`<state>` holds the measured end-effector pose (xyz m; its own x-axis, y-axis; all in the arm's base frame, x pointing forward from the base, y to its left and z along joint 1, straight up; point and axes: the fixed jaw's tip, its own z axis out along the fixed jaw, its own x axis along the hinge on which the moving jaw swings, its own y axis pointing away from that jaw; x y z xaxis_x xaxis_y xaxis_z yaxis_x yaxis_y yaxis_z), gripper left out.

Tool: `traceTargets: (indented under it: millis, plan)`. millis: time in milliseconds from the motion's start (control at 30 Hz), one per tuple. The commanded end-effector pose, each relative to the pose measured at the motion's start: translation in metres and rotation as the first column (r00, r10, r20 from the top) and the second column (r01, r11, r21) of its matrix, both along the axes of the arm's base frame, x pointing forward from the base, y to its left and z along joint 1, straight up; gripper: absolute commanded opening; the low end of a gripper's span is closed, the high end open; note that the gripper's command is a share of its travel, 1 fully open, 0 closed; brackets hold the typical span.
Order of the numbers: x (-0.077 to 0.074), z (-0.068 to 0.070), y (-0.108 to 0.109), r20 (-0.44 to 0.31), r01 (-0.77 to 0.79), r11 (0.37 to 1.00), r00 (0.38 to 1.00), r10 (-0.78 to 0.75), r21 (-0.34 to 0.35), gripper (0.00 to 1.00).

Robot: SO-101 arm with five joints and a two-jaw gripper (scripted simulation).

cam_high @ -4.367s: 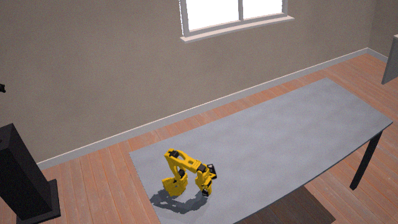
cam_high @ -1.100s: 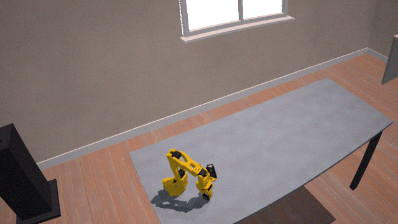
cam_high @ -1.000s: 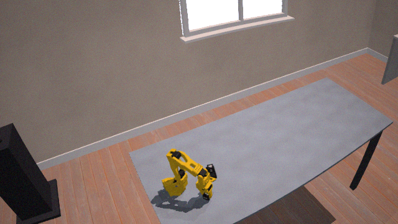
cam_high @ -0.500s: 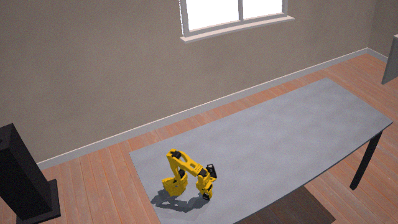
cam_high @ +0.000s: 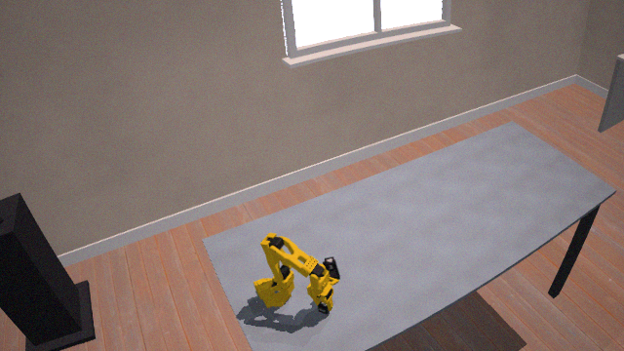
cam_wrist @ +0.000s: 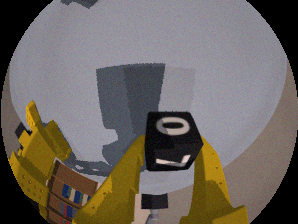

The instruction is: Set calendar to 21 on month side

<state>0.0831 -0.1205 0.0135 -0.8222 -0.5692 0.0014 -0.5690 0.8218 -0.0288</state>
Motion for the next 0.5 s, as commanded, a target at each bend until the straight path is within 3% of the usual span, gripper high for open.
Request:
traceTargets:
  millis: [0,467]
  plan:
    - [0.0001,0.0006,-0.0018,0.007,-0.003,1.0,1.0,0.003,-0.009,0.2]
    - [0.0001,0.0006,-0.0018,0.007,-0.003,1.0,1.0,0.003,-0.009,0.32]
